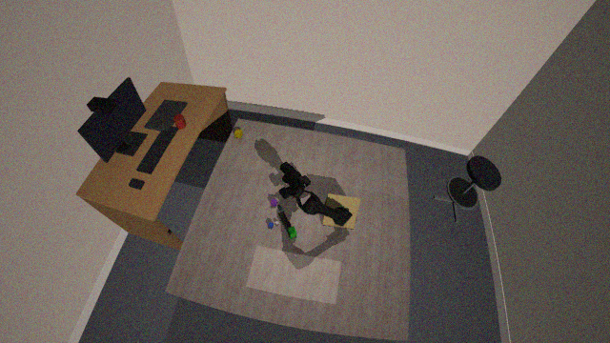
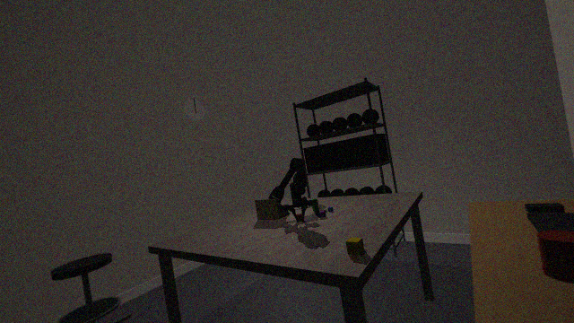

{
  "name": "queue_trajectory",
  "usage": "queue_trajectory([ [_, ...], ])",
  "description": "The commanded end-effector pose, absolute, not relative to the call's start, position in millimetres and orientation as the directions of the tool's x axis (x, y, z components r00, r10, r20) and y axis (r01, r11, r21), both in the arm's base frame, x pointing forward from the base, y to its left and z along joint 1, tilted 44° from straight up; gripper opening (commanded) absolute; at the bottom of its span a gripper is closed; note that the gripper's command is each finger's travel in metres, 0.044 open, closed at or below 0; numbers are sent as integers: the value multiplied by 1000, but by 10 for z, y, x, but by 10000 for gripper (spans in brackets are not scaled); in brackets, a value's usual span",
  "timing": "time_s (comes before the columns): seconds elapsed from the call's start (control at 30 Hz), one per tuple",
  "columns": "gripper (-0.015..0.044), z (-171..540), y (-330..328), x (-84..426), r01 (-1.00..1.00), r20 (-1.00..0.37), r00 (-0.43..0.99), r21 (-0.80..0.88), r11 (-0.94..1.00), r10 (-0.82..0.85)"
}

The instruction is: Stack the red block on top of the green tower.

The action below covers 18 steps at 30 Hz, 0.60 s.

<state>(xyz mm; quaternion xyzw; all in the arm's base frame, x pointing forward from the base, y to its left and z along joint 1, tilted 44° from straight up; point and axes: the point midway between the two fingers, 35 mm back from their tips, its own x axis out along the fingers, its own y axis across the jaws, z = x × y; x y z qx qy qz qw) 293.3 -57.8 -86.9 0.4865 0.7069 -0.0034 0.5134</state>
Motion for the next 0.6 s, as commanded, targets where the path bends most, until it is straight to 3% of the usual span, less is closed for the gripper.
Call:
queue_trajectory([
  [0.0,45,-822,-621,2939,694,-727,5,496,521,687],
  [0.07,0,-765,-678,2938,695,-727,5,496,521,686],
  [0.57,0,-231,-1191,2928,695,-729,4,494,523,684],
])
